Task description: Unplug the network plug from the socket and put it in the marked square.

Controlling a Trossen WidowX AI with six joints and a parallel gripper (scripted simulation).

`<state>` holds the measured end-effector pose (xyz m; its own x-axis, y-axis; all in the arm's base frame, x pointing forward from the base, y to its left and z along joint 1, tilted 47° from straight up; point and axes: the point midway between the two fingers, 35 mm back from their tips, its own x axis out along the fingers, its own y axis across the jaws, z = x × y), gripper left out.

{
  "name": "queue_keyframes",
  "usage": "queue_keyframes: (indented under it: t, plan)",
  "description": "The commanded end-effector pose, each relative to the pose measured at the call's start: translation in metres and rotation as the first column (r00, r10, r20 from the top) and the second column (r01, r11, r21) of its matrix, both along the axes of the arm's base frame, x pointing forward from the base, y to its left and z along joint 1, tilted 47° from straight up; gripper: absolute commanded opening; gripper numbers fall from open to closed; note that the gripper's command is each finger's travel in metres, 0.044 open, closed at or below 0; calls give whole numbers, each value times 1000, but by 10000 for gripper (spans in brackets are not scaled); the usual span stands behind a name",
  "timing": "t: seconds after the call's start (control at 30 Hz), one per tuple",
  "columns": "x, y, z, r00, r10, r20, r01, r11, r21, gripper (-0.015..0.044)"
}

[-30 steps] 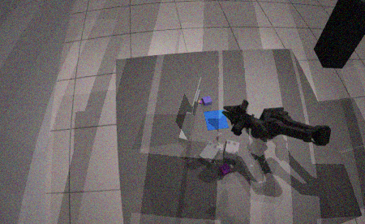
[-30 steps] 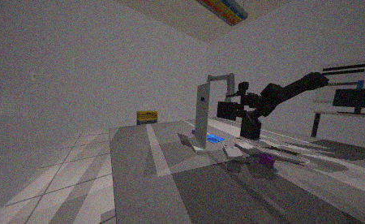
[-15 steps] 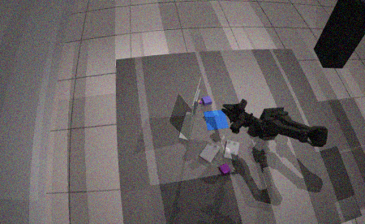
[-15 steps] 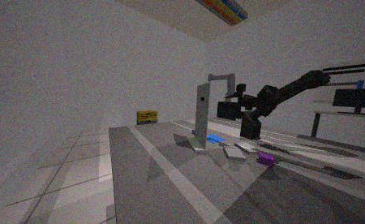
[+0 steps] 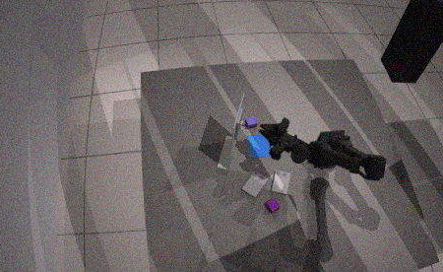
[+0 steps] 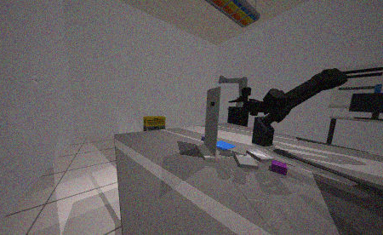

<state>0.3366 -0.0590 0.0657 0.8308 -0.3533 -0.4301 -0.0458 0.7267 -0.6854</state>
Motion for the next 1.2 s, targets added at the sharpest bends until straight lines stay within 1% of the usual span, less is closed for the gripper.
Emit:
queue_keyframes:
  t: [0.0,1.17]
  plan:
    - [11,-2,-2,1000,4,8,-4,1000,-2,156]
    - [53,-10,-11,1000,4,10,-4,1000,-2,156]
